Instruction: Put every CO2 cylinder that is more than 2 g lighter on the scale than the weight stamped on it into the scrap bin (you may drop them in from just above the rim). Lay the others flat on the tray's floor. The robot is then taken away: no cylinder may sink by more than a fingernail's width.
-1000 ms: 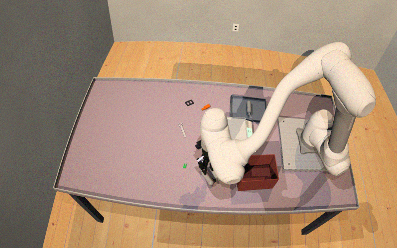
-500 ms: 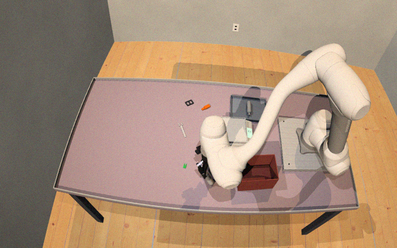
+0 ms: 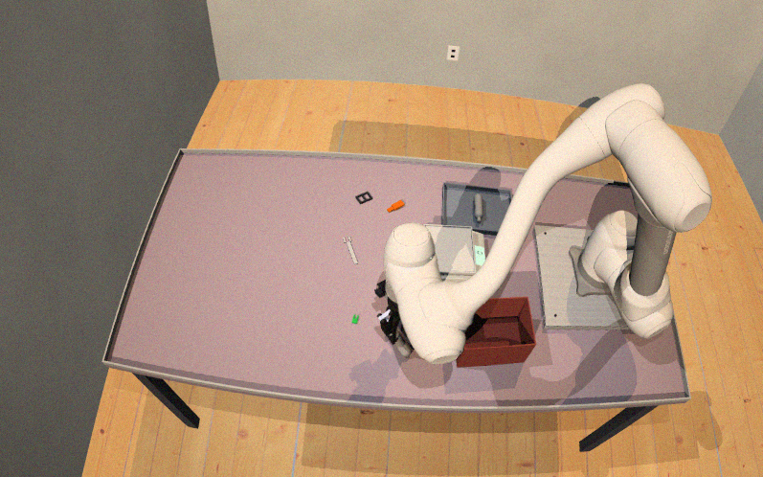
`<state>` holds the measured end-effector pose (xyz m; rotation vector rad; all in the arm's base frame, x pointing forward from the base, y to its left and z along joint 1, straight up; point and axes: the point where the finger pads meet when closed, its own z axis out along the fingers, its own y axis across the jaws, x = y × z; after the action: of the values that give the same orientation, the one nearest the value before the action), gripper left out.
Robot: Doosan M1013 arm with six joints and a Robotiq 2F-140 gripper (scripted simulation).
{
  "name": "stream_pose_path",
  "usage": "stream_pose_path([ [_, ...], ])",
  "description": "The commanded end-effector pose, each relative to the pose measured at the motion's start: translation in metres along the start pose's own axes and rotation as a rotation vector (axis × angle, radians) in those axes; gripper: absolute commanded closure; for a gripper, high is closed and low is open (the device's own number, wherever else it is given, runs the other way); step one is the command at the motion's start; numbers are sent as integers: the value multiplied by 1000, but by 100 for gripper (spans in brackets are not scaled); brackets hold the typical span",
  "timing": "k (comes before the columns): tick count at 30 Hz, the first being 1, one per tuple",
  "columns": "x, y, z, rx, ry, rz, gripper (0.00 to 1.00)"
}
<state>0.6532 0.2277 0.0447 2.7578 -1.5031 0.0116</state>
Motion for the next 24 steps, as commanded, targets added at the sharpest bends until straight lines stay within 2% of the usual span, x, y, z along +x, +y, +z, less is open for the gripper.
stream_pose_path([
  [1, 0, 0, 0, 1, 0, 0, 69],
  [24, 0, 0, 15, 1, 0, 0, 69],
])
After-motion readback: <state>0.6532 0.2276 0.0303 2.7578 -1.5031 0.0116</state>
